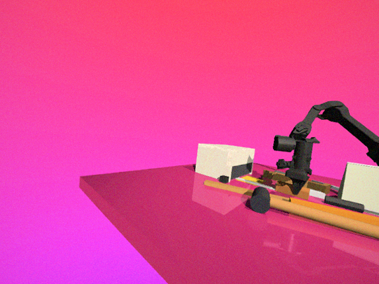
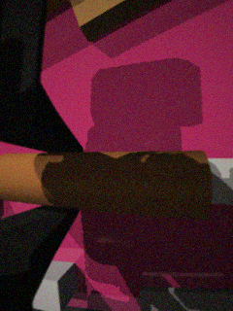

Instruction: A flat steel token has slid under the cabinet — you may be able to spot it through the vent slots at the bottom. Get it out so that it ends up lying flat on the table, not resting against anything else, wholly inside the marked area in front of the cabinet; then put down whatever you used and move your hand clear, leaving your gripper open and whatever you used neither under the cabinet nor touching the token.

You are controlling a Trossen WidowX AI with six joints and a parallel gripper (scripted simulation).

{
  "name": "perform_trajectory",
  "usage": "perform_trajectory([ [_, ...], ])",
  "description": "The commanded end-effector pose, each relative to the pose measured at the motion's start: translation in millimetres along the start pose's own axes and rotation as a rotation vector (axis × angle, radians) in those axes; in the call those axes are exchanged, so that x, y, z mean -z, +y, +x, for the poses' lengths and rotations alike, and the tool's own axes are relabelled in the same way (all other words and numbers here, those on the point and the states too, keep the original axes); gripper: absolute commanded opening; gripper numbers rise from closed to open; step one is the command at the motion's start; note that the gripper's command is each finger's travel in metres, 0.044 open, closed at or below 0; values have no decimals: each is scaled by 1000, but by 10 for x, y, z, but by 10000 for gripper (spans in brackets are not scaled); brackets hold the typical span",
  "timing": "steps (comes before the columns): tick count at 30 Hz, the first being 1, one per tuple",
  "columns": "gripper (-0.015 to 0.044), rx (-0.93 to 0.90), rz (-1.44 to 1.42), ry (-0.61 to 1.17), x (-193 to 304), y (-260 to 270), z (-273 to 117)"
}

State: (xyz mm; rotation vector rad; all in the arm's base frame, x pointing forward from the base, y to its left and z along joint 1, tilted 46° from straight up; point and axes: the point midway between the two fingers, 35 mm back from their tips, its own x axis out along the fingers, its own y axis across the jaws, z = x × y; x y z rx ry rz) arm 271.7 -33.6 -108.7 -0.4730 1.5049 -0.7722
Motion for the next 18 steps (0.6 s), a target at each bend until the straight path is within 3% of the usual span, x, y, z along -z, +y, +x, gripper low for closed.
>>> perform_trajectory([
  [1,0,-3,-1,-1,-73,9,0],
  [18,0,-2,0,-2,-281,0,-3],
])
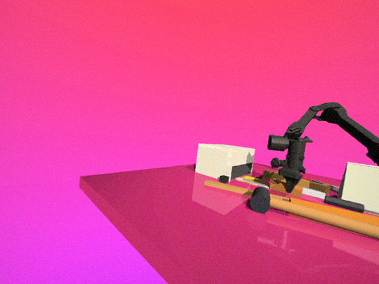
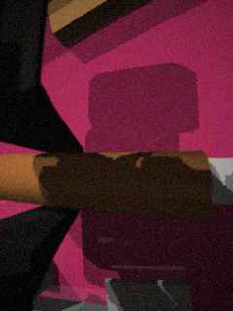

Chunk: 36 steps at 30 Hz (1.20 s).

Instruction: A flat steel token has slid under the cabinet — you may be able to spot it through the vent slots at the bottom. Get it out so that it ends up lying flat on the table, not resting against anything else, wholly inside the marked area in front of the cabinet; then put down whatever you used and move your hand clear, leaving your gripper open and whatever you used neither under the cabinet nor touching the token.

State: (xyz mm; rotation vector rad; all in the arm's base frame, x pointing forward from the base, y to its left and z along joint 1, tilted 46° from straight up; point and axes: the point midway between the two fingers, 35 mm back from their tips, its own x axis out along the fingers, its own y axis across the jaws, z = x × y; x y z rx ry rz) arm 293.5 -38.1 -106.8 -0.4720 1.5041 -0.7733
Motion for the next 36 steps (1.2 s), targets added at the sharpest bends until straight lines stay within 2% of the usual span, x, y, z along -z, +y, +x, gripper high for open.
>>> perform_trajectory([
  [1,0,-2,-1,-2,-71,10,-1],
  [36,0,-2,0,-3,-462,-5,-7],
])
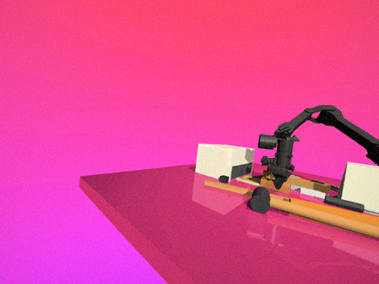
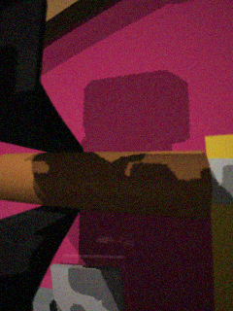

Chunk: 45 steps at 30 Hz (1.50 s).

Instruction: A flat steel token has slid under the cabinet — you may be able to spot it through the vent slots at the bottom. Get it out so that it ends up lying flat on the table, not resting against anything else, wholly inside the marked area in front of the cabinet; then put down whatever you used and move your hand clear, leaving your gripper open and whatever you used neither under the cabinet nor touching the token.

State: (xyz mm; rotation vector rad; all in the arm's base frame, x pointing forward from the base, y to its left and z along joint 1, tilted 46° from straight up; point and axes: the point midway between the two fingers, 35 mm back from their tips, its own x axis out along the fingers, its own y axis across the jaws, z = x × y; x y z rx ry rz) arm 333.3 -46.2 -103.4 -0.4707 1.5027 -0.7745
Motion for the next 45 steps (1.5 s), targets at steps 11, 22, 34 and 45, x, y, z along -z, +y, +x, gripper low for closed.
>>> perform_trajectory([
  [11,0,-2,-2,-3,-168,8,-2],
  [22,0,-2,-1,-3,-278,6,-4],
  [34,0,-2,-1,-4,-393,4,-6],
  [45,0,-2,0,-4,-495,3,-8],
])
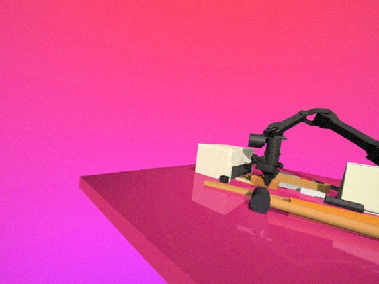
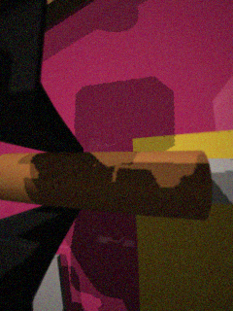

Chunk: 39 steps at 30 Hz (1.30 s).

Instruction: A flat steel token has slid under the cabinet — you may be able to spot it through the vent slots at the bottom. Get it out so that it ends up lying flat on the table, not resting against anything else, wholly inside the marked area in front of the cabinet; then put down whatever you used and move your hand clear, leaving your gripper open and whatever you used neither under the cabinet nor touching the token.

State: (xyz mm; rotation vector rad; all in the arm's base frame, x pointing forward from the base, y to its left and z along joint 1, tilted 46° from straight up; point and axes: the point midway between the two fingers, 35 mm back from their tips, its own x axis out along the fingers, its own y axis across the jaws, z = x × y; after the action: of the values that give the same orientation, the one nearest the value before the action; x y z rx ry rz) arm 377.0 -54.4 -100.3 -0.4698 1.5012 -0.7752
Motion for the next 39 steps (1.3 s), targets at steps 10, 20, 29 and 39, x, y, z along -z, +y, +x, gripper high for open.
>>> perform_trajectory([
  [10,0,-1,-2,-3,-138,10,-3],
  [20,0,-1,-1,-4,-223,10,-4],
  [29,0,-1,-1,-4,-298,9,-5],
  [39,0,-1,-1,-4,-360,-12,0],
])
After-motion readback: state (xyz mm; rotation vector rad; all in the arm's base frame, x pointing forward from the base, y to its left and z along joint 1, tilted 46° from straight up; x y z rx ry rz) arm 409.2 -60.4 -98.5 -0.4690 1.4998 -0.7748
